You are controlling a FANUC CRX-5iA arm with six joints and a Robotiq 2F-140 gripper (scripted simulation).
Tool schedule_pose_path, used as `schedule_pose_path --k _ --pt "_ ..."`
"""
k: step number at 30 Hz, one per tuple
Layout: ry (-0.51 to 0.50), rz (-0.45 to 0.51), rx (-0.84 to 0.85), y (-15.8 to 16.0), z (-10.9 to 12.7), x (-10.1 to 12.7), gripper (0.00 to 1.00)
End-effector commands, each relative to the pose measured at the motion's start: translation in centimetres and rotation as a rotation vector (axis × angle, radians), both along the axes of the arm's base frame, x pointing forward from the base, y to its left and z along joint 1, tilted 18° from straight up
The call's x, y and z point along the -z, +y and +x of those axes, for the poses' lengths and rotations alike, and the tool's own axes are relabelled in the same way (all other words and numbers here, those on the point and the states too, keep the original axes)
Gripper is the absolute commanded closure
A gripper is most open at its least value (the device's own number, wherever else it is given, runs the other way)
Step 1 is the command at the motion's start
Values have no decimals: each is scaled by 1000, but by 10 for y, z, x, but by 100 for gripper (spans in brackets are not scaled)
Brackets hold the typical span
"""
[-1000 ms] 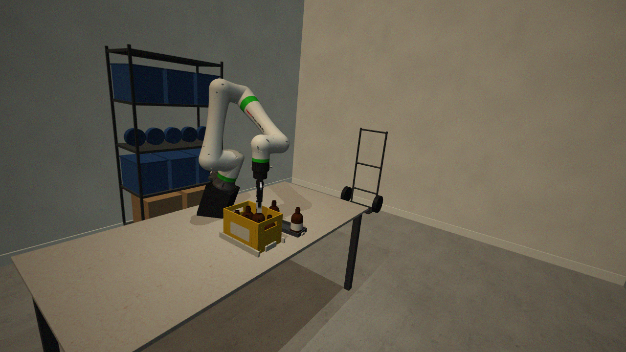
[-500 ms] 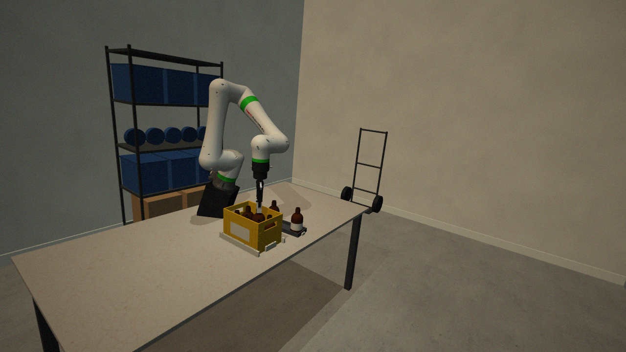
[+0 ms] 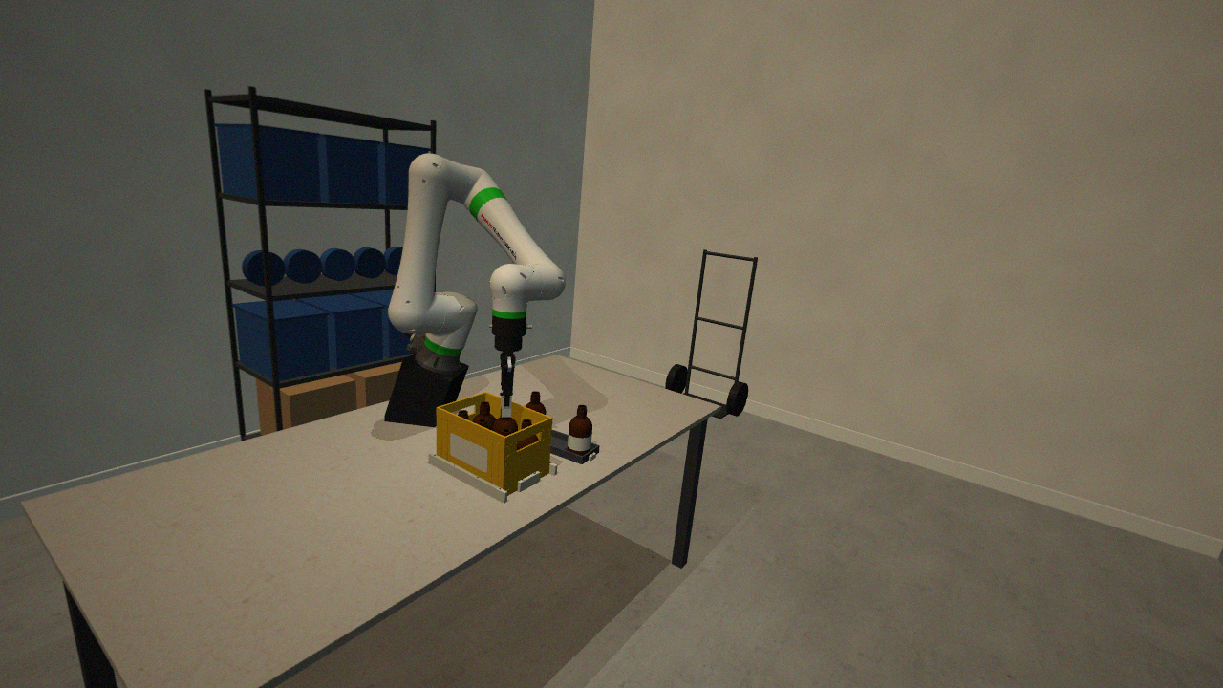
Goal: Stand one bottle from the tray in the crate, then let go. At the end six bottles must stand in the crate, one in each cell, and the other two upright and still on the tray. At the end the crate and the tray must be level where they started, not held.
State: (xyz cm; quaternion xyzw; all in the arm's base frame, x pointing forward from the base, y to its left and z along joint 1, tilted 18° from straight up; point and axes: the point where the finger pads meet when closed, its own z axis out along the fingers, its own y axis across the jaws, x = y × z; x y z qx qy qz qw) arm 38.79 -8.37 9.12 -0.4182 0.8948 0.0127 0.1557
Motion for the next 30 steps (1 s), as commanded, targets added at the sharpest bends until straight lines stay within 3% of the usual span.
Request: schedule_pose_path --k 1,30 --pt "0 0 0 0 0 0 100" --pt "0 0 0 2 4 12 100"
